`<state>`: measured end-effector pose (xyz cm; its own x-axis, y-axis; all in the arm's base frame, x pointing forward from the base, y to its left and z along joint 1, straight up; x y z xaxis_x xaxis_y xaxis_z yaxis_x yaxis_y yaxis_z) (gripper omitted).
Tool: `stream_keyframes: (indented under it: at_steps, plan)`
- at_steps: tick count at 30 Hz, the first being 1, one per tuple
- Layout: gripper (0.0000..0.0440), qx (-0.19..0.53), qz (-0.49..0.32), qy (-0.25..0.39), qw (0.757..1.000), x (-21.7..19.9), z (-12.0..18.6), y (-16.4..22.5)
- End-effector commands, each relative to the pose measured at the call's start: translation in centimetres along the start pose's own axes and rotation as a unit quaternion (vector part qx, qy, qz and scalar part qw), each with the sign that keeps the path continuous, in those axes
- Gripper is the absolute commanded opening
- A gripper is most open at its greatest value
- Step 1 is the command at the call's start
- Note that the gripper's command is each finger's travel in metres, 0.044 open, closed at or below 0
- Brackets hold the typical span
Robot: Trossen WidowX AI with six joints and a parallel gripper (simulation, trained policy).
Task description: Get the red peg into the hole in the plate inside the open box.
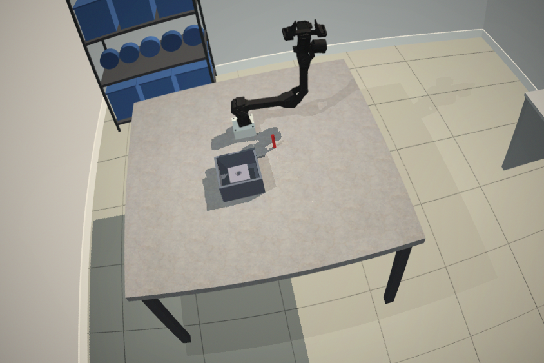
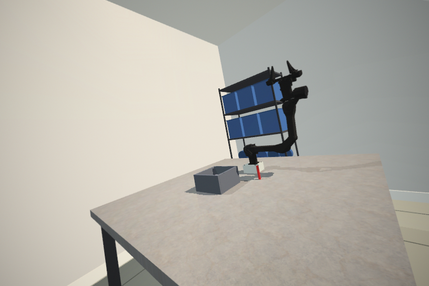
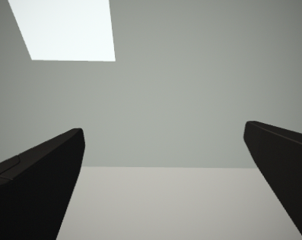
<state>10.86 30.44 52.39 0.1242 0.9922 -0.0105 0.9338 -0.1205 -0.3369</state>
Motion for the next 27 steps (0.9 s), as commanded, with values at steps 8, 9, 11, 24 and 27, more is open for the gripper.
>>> stream_keyframes:
  at_steps: [8, 9, 11, 24, 27]
  plan:
    - [0.044, -0.032, -0.044, 0.122, 0.991, -7.7, -0.8, -3.9]
    - [0.044, -0.034, -0.052, 0.136, 0.989, -8.7, -0.8, -4.3]
    - [0.044, -0.038, -0.069, 0.166, 0.983, -10.7, -0.9, -5.0]
    - [0.044, -0.036, -0.163, 0.36, 0.918, -23.7, 0.4, -6.5]
    - [0.044, -0.026, -0.179, 0.404, 0.897, -26.6, 1.1, -6.3]
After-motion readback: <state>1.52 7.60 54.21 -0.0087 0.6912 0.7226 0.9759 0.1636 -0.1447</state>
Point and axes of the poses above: the point midway between the two fingers, 35 mm back from their tips, its own z axis back along the fingers, its own x axis across the jaws, y = z × x, the point moved 4 cm from there along z, back along the fingers, and after that the axes turned 2 degrees about -z, right-handed, at the moved point
